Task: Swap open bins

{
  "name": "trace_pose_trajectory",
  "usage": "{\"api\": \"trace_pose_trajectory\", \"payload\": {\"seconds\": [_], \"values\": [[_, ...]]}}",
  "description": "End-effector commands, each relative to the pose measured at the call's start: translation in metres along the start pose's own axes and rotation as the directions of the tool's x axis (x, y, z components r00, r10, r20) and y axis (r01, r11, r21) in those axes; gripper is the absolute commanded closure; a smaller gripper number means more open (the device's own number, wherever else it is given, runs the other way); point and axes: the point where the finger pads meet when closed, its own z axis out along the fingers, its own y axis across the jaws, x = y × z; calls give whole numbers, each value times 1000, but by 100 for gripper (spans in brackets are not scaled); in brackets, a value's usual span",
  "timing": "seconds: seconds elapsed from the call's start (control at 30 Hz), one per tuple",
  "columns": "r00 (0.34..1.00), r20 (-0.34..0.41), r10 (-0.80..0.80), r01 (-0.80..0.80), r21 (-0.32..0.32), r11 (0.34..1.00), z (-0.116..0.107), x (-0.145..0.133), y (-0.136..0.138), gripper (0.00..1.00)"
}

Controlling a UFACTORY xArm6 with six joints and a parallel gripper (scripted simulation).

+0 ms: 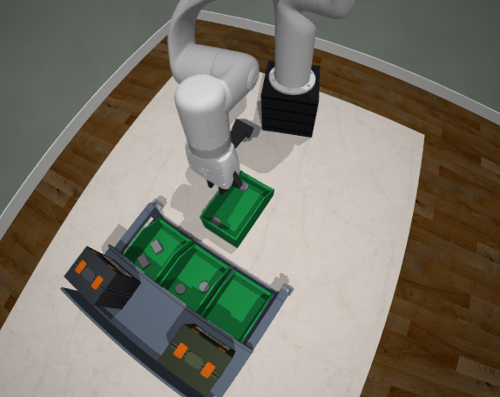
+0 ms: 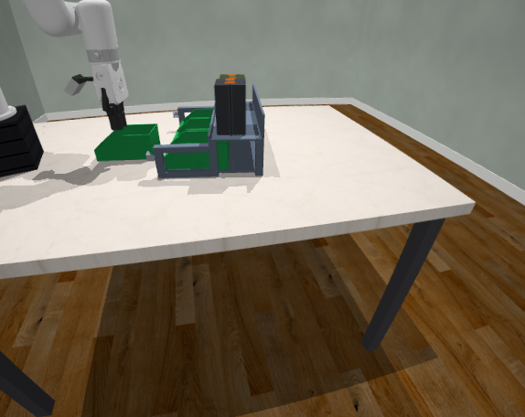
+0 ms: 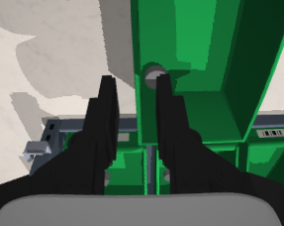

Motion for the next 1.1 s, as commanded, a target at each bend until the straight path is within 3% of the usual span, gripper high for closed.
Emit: {"api": "trace_pose_trajectory", "payload": {"seconds": [0.0,0.6,1.07], "values": [[1000,2,0,0,-1,1000,-11,-1,0,74],[1000,2,0,0,-1,1000,-37,-1,0,74],[1000,2,0,0,-1,1000,-45,-1,0,74]]}}
